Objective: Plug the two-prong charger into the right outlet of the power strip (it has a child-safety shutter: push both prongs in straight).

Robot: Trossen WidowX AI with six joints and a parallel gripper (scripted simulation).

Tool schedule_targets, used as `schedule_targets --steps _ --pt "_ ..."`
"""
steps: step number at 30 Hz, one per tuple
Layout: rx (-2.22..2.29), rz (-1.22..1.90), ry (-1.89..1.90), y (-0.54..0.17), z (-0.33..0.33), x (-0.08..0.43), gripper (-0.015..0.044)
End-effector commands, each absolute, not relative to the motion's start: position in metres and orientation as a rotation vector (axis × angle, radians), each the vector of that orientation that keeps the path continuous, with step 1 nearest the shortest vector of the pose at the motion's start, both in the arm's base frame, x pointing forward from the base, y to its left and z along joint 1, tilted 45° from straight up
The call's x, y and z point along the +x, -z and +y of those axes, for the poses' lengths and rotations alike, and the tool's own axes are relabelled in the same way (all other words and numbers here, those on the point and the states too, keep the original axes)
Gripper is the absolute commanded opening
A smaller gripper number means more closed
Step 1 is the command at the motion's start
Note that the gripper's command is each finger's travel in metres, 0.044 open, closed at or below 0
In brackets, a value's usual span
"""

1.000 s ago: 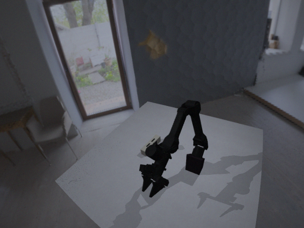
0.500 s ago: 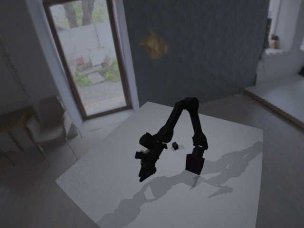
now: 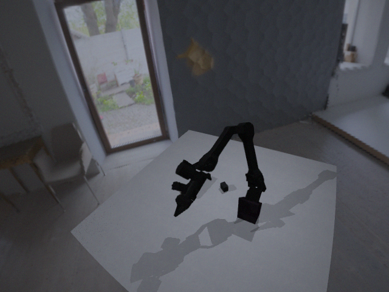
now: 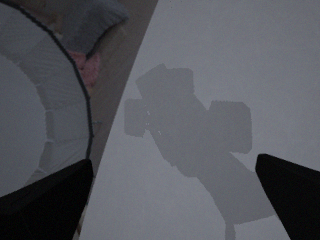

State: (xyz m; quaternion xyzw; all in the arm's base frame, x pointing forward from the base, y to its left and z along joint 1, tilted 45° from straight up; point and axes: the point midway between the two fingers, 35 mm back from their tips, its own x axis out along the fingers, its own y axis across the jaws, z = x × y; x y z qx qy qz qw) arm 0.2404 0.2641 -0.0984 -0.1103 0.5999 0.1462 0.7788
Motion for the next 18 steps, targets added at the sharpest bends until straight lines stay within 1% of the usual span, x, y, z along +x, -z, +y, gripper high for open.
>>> schedule_targets --steps 1,18 --pt "-0.222 1.293 -0.229 0.088 0.242 0.254 0.0440" --pt "-0.169 1.279 0.098 0.049 0.151 0.290 0.0440"
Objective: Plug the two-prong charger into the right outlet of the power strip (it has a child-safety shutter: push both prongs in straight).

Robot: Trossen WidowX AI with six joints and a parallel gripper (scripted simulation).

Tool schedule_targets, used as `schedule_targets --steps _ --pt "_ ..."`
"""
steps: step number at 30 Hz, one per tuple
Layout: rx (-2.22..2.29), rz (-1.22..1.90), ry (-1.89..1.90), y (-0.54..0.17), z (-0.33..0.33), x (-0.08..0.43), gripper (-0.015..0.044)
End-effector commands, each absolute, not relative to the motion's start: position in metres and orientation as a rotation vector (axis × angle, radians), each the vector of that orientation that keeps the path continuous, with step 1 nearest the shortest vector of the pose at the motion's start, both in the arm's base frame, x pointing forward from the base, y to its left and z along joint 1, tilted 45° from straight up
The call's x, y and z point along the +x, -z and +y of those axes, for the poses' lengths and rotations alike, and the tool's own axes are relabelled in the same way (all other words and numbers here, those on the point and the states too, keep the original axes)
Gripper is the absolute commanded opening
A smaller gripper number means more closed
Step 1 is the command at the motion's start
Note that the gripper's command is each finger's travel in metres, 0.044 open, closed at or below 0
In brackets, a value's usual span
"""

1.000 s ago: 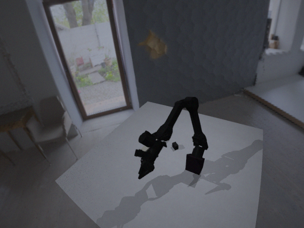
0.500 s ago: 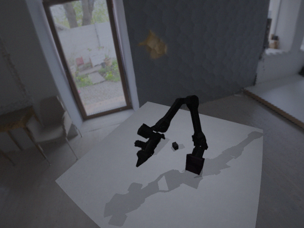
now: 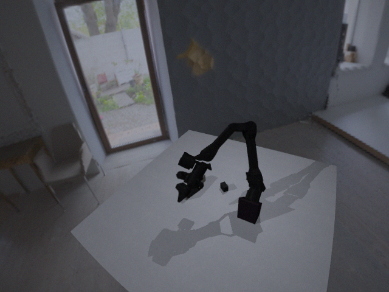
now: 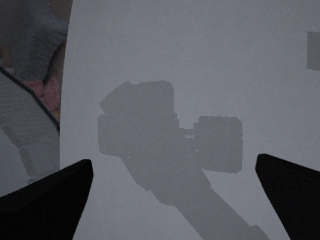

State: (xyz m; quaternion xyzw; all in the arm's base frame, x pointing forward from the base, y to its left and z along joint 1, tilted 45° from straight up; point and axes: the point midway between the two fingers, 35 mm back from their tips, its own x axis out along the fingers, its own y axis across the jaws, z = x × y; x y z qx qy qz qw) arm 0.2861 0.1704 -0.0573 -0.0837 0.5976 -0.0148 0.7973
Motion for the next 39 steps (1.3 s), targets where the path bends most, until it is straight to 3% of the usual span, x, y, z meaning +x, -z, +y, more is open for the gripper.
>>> schedule_targets --steps 1,20,39 --pt "-0.166 1.278 0.117 0.047 0.146 0.292 0.0440" --pt "-0.122 1.266 0.473 0.001 0.040 0.293 0.0440" --pt "-0.092 1.259 0.827 -0.045 -0.055 0.256 0.0440"
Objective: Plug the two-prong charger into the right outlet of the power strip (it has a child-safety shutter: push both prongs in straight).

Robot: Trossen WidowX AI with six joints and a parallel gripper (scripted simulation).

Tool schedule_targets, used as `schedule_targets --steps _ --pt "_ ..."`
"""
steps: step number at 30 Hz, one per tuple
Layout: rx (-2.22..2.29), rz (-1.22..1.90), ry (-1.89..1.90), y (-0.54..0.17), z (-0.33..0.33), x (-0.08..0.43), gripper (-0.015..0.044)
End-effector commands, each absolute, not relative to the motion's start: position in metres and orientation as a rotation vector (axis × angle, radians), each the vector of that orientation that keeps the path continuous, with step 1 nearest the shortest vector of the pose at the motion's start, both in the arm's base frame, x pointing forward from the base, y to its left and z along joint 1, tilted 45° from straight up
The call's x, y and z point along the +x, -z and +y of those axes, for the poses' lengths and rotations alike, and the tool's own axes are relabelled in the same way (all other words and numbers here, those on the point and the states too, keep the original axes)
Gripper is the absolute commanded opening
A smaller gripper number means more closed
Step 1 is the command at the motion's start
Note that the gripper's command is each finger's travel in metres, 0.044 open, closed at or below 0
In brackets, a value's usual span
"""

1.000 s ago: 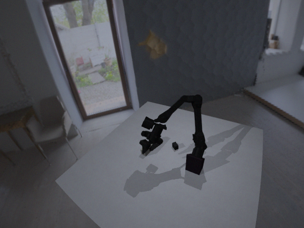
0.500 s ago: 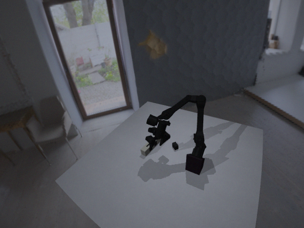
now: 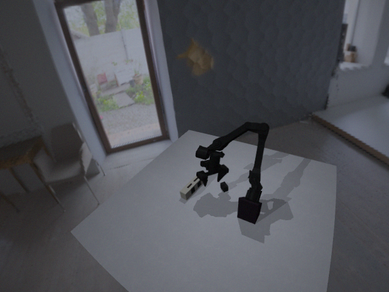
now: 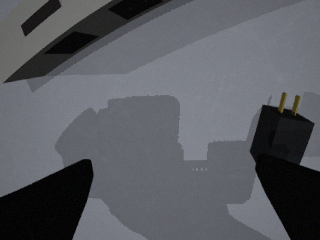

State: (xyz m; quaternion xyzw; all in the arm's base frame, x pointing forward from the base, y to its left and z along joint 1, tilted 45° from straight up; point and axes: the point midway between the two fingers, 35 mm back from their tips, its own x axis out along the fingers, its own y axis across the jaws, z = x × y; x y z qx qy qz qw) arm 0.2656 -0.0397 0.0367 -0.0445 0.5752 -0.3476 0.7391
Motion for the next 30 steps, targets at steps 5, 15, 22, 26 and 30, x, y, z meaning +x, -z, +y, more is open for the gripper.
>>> schedule_targets --steps 5,15,22,26,30 --pt "-0.088 1.258 0.919 -0.057 -0.077 0.240 0.0440" --pt "-0.084 1.258 1.018 -0.068 -0.097 0.220 0.0440" --pt "-0.084 1.257 1.018 -0.061 -0.104 0.220 0.0440" --pt "-0.085 1.257 1.018 -0.057 -0.107 0.220 0.0440" --pt "-0.084 1.257 1.018 -0.055 -0.109 0.220 0.0440"
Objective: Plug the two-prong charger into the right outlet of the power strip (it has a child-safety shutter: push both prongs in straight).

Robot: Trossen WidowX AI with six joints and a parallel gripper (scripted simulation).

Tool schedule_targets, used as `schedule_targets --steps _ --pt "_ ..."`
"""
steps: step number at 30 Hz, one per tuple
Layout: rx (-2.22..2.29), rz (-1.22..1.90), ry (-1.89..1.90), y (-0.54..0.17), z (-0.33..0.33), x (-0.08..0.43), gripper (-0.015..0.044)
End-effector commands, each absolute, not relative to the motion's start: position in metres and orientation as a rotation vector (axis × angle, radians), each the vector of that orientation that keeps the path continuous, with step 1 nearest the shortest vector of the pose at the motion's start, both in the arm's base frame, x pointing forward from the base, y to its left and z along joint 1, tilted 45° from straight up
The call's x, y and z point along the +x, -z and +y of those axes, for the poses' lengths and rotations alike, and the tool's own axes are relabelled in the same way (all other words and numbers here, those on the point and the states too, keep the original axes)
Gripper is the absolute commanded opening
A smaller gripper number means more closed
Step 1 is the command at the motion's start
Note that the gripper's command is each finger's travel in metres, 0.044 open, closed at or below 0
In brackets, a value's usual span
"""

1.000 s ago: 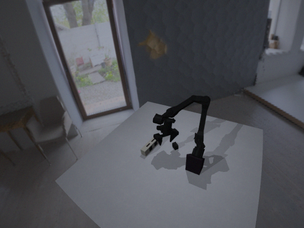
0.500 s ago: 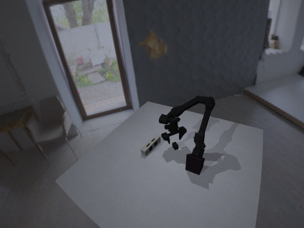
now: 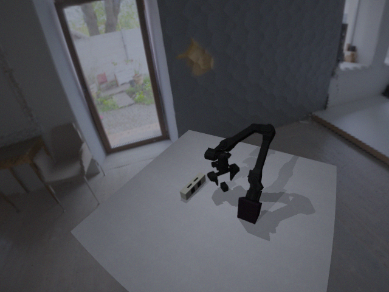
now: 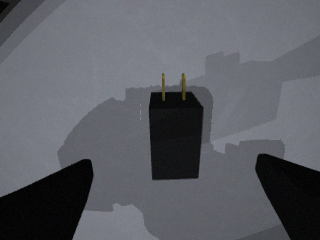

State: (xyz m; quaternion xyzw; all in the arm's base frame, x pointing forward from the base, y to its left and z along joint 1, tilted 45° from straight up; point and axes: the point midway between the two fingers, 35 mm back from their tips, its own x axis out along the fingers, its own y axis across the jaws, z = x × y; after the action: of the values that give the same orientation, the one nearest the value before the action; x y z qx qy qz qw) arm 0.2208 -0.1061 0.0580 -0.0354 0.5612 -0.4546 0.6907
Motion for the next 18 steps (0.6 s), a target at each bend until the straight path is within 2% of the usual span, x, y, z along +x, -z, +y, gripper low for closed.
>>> schedule_targets --steps 1,18 --pt "-0.084 1.257 1.018 -0.054 -0.110 0.220 0.0440" --pt "-0.084 1.257 1.018 -0.034 -0.129 0.221 0.0440"
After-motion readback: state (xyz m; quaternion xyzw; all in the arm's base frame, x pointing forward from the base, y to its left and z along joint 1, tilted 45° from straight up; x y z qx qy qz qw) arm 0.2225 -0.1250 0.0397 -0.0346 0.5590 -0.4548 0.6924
